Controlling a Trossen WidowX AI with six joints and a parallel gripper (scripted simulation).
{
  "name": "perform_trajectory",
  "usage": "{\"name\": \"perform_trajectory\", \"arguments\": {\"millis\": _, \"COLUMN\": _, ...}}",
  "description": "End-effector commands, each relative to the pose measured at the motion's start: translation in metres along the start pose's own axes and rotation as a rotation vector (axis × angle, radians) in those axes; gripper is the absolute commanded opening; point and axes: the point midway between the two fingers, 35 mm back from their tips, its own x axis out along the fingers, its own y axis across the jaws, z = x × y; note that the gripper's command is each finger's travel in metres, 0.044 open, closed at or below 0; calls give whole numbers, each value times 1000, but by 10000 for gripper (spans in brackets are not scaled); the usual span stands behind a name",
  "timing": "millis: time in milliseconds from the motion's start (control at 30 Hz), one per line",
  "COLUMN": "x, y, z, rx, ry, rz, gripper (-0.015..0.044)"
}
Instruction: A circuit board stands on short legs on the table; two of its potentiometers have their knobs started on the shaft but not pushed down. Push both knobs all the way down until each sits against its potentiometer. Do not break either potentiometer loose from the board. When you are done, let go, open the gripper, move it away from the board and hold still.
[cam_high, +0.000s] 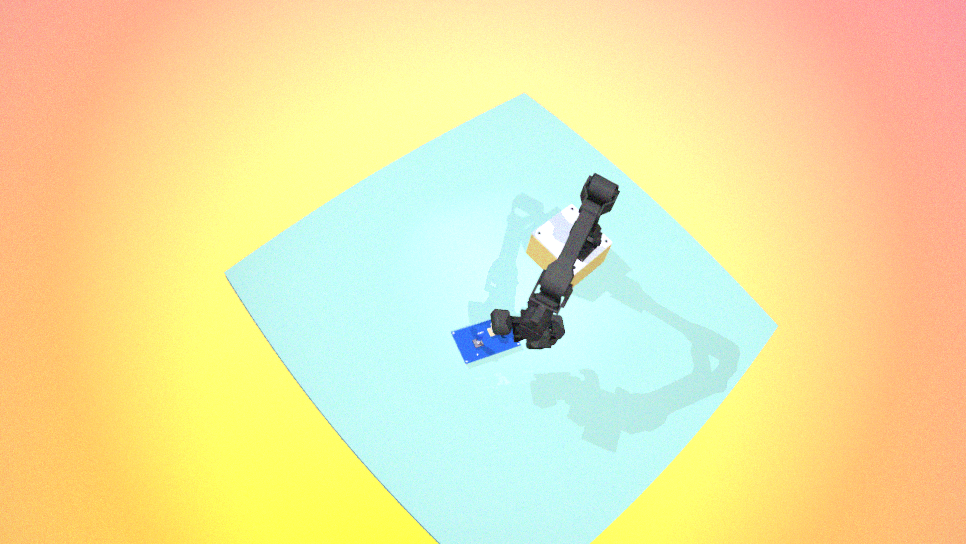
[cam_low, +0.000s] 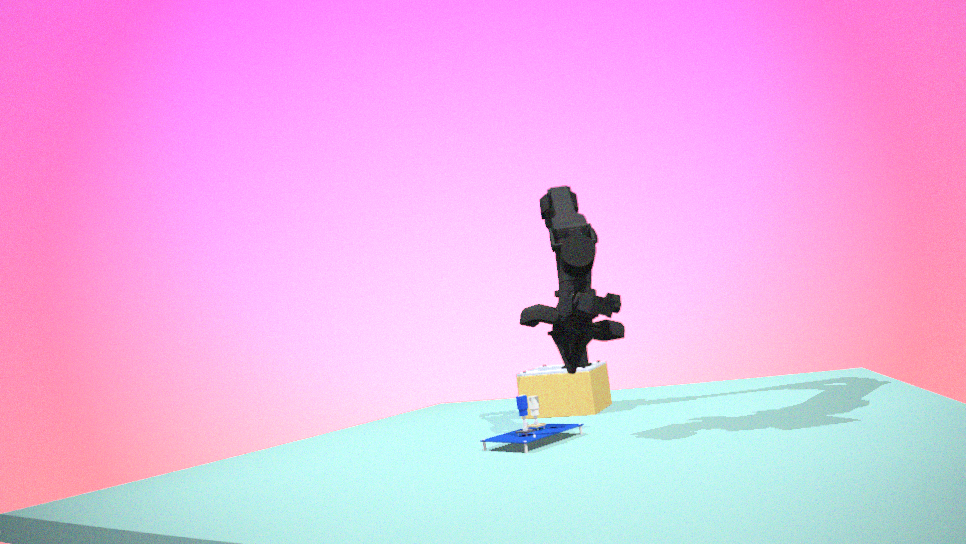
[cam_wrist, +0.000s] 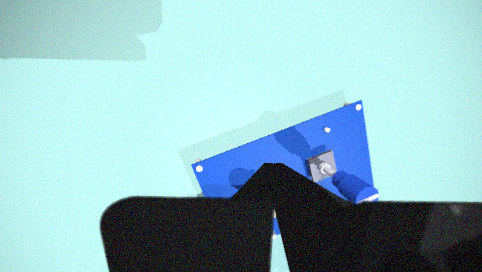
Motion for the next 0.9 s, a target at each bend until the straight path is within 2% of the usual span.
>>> {"name": "perform_trajectory", "arguments": {"millis": 0, "x": 3, "y": -7, "z": -10, "rx": 124, "ry": 26, "rz": 38, "gripper": 0}}
{"name": "perform_trajectory", "arguments": {"millis": 867, "x": -4, "y": -48, "z": -70, "rx": 922, "ry": 161, "rz": 204, "gripper": 0}}
